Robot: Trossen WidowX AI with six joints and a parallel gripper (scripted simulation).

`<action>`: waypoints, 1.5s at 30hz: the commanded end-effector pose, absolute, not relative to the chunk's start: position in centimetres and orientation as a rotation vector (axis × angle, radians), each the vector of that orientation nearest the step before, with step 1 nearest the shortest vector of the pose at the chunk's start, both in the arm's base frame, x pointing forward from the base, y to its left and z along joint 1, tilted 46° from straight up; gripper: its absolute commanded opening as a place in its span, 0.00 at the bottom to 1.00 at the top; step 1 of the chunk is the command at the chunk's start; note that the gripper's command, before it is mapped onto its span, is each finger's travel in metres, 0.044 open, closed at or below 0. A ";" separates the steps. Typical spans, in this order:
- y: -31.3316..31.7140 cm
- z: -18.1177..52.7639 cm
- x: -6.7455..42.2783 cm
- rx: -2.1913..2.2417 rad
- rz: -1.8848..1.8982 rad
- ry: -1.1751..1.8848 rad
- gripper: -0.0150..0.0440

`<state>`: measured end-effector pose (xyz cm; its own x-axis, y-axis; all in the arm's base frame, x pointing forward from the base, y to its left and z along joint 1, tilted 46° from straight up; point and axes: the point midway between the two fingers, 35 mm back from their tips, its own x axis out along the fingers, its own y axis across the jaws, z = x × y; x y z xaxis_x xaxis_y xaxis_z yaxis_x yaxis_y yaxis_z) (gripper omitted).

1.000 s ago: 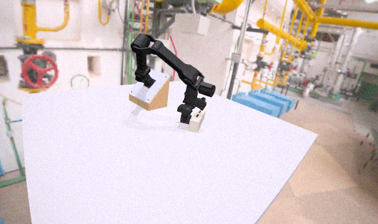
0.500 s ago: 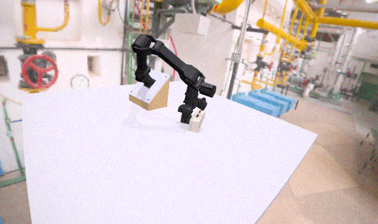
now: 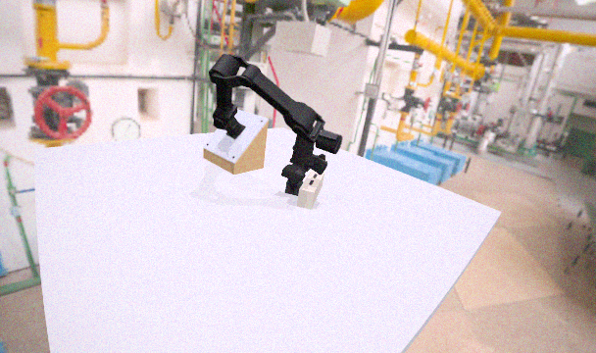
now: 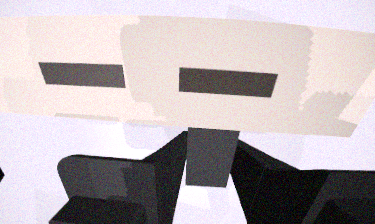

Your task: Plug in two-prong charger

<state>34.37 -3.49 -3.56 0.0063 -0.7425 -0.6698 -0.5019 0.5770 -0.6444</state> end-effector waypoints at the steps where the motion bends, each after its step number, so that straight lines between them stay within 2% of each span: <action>1: -3.2 -3.8 35.1 -1.044 -0.261 1.630 0.25; 45: -2.9 -3.6 35.2 -1.044 -0.261 1.630 0.25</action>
